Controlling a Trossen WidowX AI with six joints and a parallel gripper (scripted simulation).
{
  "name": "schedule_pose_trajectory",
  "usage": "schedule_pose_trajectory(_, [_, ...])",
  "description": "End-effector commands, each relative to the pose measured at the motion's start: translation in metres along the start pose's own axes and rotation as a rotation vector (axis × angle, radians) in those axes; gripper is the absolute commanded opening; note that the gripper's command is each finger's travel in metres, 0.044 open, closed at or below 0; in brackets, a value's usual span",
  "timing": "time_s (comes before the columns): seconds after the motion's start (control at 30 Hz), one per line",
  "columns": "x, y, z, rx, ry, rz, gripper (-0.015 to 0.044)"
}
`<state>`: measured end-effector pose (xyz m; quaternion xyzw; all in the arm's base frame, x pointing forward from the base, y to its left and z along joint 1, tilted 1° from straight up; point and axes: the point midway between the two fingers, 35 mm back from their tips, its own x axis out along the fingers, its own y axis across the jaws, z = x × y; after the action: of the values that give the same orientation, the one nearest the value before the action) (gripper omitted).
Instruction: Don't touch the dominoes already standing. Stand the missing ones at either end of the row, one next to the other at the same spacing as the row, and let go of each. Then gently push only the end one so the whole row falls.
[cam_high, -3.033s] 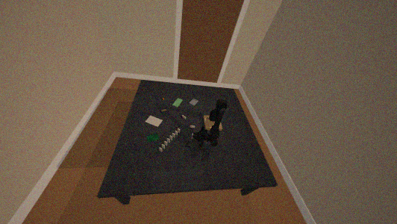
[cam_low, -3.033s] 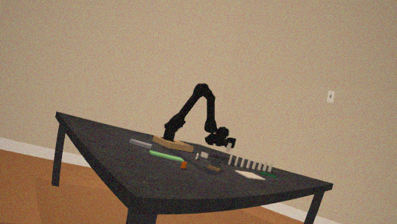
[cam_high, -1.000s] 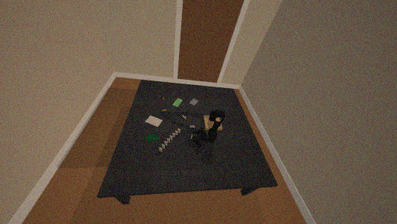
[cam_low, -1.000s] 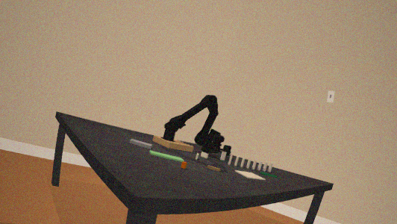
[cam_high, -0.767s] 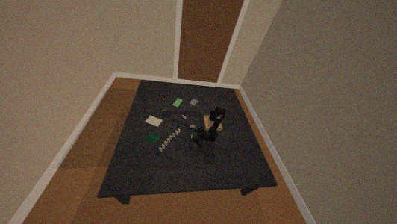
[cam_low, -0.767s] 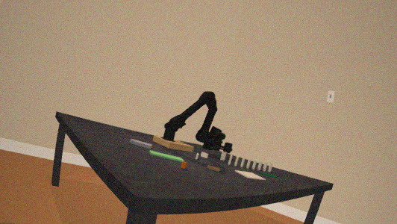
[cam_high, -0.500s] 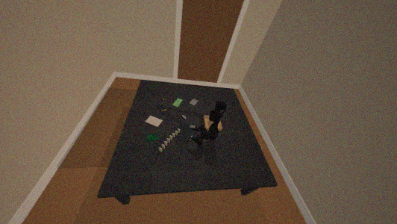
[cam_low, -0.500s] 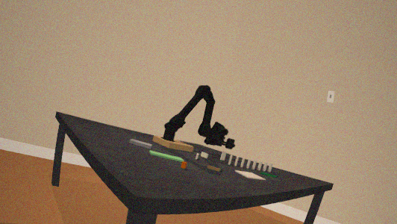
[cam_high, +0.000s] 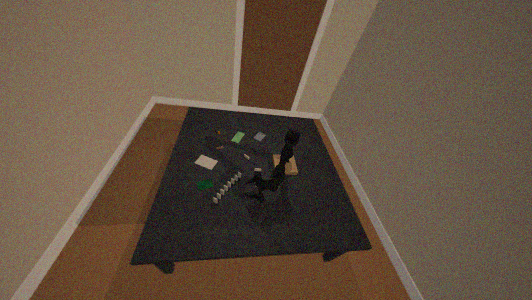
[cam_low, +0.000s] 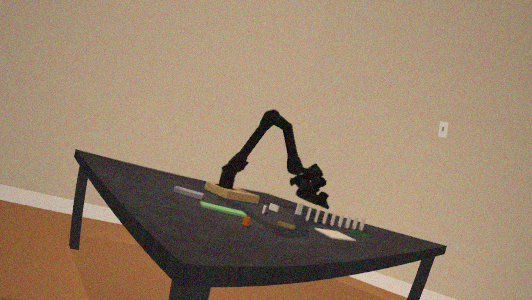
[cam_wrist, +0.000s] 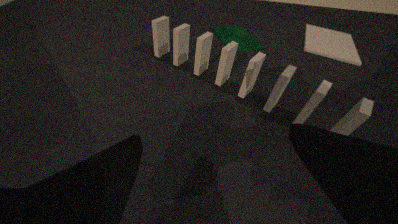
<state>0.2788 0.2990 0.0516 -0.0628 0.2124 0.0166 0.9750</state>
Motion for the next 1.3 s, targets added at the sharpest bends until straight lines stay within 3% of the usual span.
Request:
schedule_pose_trajectory(0.0, [0.007, -0.015, 0.015, 0.106, 0.52, 0.072, 0.044])
schedule_pose_trajectory(0.3, [-0.037, -0.052, 0.027, 0.265, 0.937, 0.028, 0.044])
schedule_pose_trajectory(0.53, [-0.063, -0.071, 0.032, 0.311, 1.105, -0.027, 0.044])
schedule_pose_trajectory(1.0, [-0.064, -0.071, 0.031, 0.313, 1.112, -0.03, 0.044])
schedule_pose_trajectory(1.27, [-0.036, -0.064, -0.02, 0.313, 1.112, -0.03, 0.044])
